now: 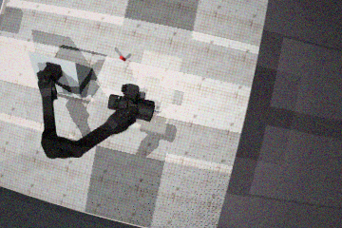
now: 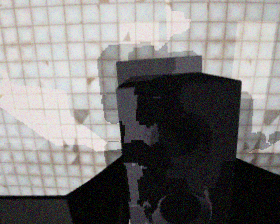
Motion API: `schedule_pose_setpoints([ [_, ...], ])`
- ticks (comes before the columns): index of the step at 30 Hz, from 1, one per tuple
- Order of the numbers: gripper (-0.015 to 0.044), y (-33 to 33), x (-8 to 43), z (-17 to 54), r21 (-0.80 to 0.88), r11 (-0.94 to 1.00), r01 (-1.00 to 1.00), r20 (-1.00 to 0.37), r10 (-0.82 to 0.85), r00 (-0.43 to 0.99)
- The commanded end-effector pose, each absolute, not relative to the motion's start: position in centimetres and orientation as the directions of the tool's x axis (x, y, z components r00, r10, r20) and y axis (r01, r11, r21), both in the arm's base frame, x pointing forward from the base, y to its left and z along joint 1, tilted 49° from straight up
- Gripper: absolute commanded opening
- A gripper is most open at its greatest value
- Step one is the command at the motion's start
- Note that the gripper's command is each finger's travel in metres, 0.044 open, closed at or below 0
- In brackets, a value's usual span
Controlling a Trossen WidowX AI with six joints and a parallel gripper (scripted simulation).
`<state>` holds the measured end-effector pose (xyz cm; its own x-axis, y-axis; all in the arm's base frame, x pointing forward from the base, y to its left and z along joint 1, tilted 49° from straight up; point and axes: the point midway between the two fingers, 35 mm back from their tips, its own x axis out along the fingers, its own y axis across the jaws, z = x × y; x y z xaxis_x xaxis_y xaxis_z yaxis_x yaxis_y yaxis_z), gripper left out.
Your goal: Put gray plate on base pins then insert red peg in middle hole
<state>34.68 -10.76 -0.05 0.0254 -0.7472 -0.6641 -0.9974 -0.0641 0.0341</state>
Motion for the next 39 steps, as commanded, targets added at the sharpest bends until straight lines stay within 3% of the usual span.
schedule_pose_setpoints([
  [1, 0.0000, -10.9, 34.7, 0.1, 0.033, -0.065, -0.997, -0.661, -0.750, 0.027],
  [39, 0.0000, -13.1, 34.8, -1.7, 0.034, -0.065, -0.997, -0.660, -0.750, 0.026],
])
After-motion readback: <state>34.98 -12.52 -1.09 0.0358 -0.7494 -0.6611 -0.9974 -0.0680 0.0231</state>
